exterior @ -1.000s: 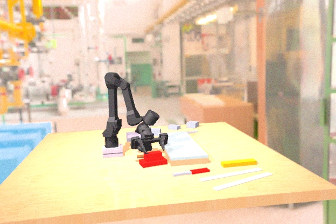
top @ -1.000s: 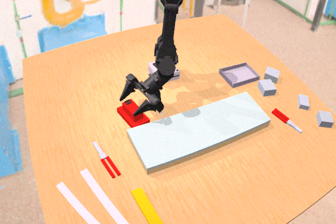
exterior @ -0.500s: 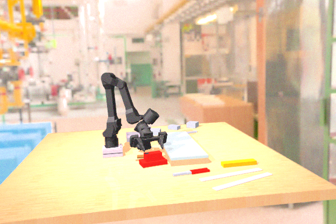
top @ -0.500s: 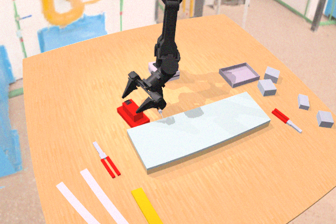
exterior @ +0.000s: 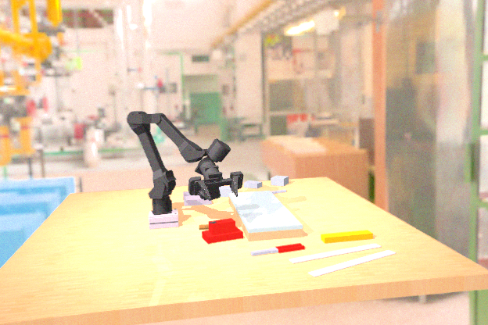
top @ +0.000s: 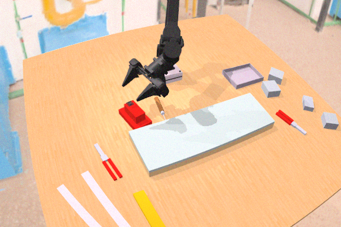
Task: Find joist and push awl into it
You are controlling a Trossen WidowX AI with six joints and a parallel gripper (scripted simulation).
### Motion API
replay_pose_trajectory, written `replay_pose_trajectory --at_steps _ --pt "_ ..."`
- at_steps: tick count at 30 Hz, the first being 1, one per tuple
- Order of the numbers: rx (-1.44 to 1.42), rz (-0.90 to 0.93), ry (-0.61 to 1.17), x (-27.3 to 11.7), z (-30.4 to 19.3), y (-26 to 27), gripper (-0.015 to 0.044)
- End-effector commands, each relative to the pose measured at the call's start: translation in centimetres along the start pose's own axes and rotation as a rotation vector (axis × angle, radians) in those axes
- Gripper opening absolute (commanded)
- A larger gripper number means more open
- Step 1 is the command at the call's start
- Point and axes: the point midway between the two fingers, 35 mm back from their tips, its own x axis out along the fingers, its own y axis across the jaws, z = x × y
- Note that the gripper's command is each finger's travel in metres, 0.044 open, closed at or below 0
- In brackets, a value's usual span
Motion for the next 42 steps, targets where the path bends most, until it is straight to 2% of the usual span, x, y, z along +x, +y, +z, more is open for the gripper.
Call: replay_pose_trajectory --at_steps 1,7,10,17,42 --pt "0.110 -0.001 -0.092 1.0 0.5 -0.3 0.0440" --pt "0.702 0.142 -0.529 3.6 2.3 -0.2 0.0440" --pt "1.009 0.288 -0.718 4.1 2.8 0.1 0.0440" --pt "1.483 0.673 -1.046 3.3 3.5 0.6 0.0440" --pt "1.521 0.711 -1.068 3.2 4.1 0.5 0.0440"
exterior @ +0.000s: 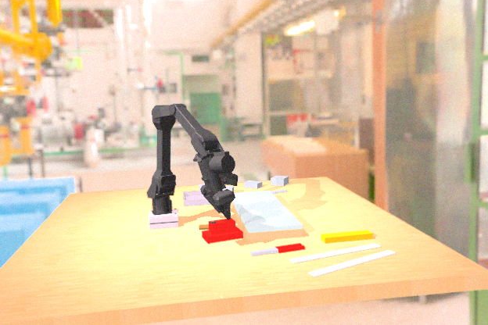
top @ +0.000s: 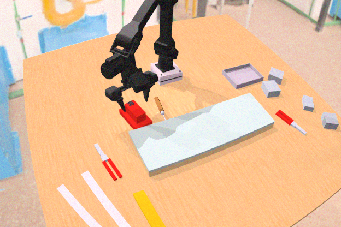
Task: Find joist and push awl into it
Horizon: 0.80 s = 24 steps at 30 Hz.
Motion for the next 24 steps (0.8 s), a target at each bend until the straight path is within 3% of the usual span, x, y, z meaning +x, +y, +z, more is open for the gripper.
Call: replay_pose_trajectory --at_steps 1,24 --pt "0.006 0.006 -0.003 0.6 -0.1 0.1 0.0440" --pt "0.006 0.006 -0.003 4.2 -1.2 0.2 0.0440"
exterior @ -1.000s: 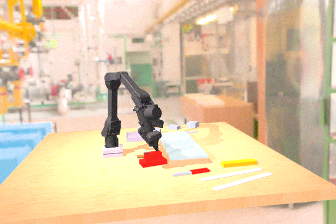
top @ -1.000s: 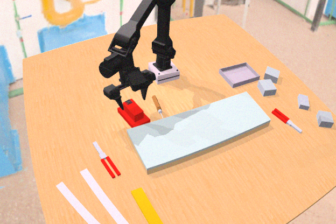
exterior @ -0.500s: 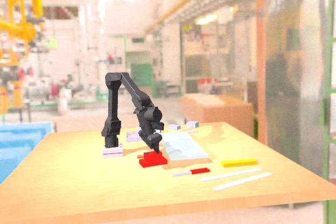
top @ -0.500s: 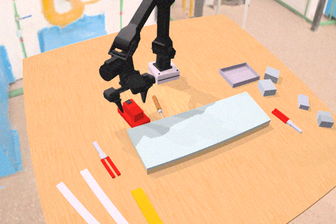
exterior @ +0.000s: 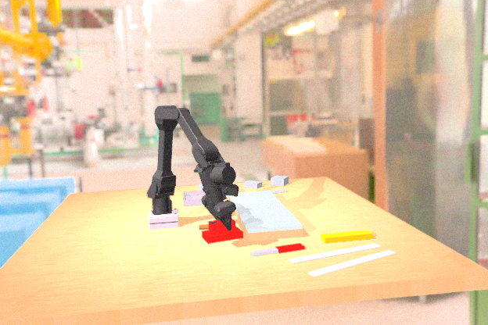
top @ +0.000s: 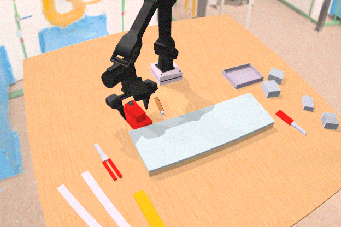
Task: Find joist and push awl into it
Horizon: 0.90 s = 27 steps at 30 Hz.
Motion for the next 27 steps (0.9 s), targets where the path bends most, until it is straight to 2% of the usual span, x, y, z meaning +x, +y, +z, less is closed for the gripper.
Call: replay_pose_trajectory --at_steps 1,5,9,27 --pt "0.007 0.013 0.000 0.91 -0.34 0.36 0.0440" --pt "0.007 0.013 0.000 1.28 -0.46 0.41 0.0440" --pt "0.007 0.013 0.000 1.28 -0.46 0.41 0.0335" --pt "0.007 0.013 0.000 1.28 -0.46 0.41 0.0215"
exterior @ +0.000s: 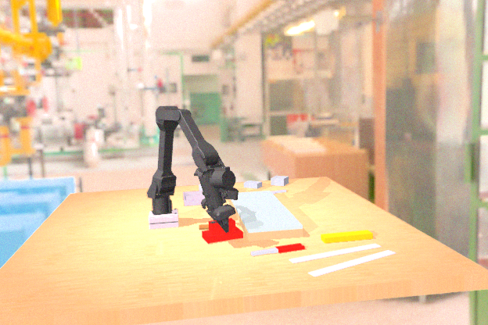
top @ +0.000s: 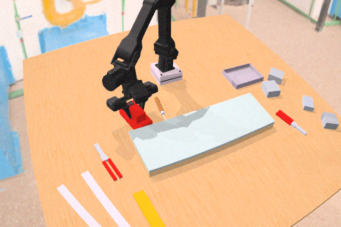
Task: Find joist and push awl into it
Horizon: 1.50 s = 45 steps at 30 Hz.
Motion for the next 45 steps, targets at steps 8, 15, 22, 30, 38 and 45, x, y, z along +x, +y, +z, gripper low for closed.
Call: replay_pose_trajectory --at_steps 8,15,22,30,38,45 --pt "0.004 0.003 -0.004 0.1 0.0 0.1 0.0162" --pt "0.004 0.003 -0.004 -2.3 0.9 -0.3 0.0000" --pt "0.004 0.003 -0.004 -6.4 2.0 -0.4 0.0000" --pt "0.004 0.003 -0.003 -9.8 2.8 0.0 0.0000" --pt "0.033 -0.006 0.000 -9.7 4.9 -0.9 0.0000" --pt "0.081 -0.021 0.002 -9.4 8.5 -2.1 0.0000"
